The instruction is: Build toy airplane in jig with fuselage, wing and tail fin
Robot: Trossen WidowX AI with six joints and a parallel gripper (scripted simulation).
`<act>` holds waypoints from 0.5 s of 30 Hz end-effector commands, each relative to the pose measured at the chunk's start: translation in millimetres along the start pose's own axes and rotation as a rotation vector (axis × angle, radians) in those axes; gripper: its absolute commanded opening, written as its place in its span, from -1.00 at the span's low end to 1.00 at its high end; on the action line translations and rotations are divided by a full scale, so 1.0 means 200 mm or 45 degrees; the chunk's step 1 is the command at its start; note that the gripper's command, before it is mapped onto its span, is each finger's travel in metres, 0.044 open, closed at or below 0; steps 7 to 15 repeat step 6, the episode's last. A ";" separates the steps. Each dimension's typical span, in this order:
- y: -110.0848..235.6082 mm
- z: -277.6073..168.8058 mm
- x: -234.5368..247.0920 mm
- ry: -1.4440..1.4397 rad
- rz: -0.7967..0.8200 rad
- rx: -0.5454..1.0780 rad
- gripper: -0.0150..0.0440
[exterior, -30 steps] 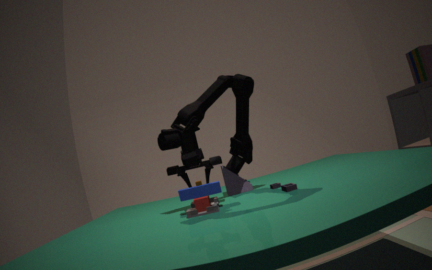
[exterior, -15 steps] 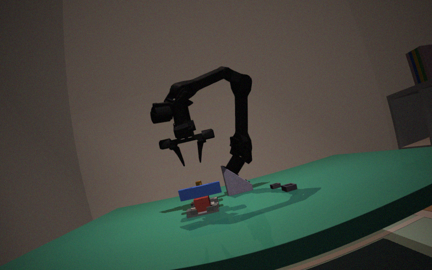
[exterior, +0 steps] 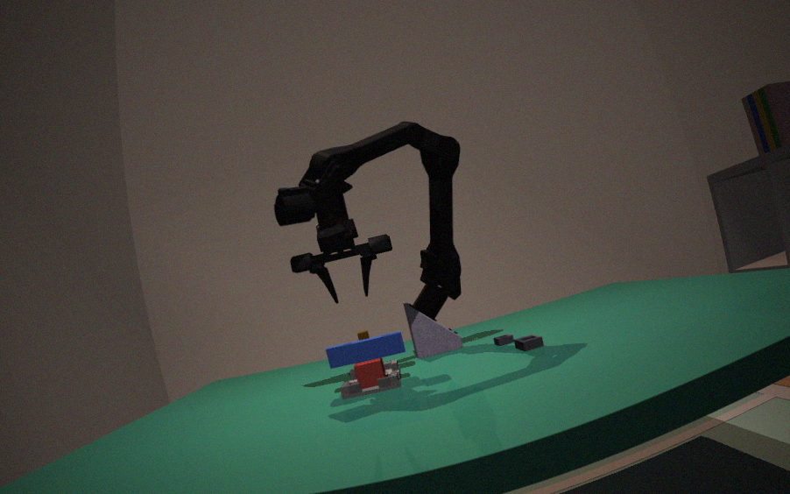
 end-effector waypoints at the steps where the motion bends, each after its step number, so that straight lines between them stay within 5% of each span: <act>1: 0.00 0.00 0.00 0.000 0.002 0.008 0.39; 15: 0.00 0.00 0.00 0.000 0.002 0.008 0.39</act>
Point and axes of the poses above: the point midway between the two fingers, 35 mm back from their tips, its own y axis back along the fingers, its own x axis across the jaws, z = x × y, the point moved 9 cm from there along y, back along the fingers, and after that the axes turned 7 degrees about y, right-handed, at the moved point
